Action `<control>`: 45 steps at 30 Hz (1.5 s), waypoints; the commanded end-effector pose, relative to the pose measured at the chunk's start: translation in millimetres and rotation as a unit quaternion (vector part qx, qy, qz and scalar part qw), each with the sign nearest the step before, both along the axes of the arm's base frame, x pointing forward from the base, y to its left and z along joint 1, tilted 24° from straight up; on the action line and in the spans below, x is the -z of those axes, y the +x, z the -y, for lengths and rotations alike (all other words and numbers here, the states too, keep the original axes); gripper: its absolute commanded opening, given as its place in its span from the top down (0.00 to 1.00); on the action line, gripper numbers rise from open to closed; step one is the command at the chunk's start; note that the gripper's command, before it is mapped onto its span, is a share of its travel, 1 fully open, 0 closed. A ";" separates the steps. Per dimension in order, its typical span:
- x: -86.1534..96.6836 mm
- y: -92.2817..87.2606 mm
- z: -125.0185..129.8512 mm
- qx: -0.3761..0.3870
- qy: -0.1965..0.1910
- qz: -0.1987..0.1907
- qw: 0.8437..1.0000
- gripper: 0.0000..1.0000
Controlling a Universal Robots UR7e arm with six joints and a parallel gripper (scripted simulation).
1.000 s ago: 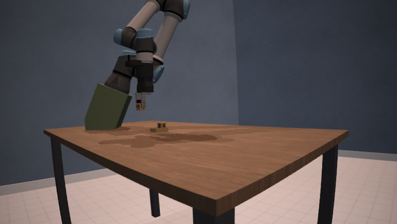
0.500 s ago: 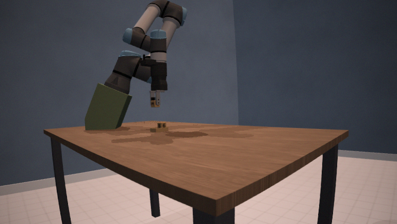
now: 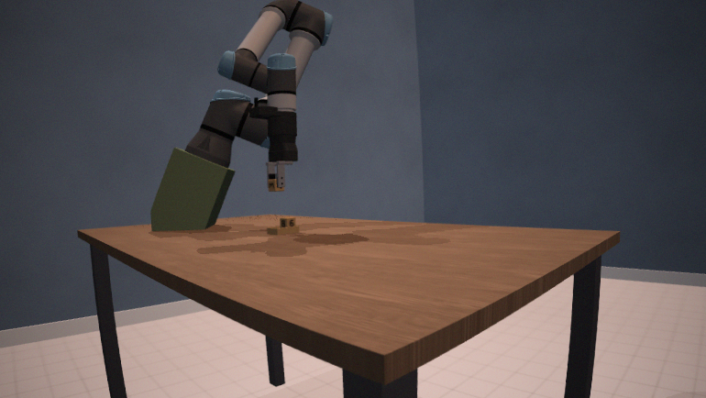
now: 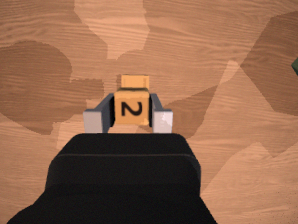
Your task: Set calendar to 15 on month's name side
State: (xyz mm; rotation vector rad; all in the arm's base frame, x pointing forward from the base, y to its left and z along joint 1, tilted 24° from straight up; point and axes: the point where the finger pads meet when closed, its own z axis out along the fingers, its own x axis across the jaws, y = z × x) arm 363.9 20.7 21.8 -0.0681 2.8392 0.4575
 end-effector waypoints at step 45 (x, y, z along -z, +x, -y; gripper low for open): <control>58.2 16.9 -20.1 0.000 0.000 0.000 1.000 0.43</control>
